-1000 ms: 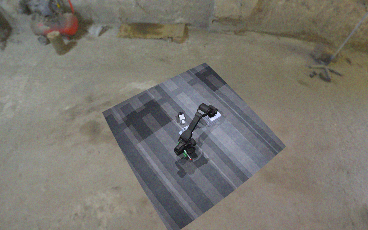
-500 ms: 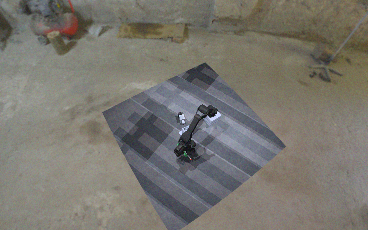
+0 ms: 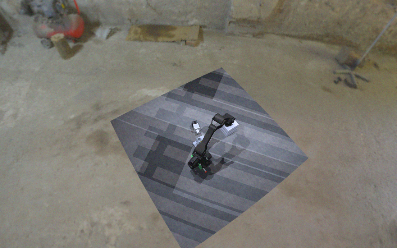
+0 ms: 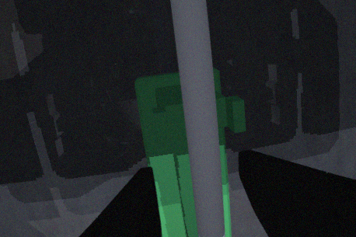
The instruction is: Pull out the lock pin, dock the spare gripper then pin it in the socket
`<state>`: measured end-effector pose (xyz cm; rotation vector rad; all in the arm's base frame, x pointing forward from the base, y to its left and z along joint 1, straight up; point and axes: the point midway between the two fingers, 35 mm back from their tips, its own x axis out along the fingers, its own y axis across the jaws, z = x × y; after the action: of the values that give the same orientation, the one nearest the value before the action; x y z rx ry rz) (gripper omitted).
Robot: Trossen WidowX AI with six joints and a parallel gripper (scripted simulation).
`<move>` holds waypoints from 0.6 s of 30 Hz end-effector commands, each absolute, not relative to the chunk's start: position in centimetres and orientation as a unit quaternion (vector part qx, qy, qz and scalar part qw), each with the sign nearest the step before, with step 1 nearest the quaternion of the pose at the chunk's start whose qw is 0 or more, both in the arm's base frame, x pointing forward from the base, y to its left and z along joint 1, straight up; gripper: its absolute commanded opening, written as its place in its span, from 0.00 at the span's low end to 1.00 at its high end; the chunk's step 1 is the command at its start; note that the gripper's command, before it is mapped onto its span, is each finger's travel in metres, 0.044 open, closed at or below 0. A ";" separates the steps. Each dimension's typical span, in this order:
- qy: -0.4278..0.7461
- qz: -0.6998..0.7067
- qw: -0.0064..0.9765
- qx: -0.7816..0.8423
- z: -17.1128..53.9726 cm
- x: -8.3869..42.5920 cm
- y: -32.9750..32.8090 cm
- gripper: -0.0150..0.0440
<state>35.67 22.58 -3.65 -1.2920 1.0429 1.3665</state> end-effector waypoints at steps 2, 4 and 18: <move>0.427 0.559 0.473 -0.531 -3.8 35.6 22.5 0.34; 0.427 0.559 0.473 -0.531 -3.8 35.6 22.5 0.28; 0.428 0.559 0.474 -0.529 -2.8 35.6 22.5 0.25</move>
<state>35.42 22.43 -3.50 -1.2909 1.0532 1.3716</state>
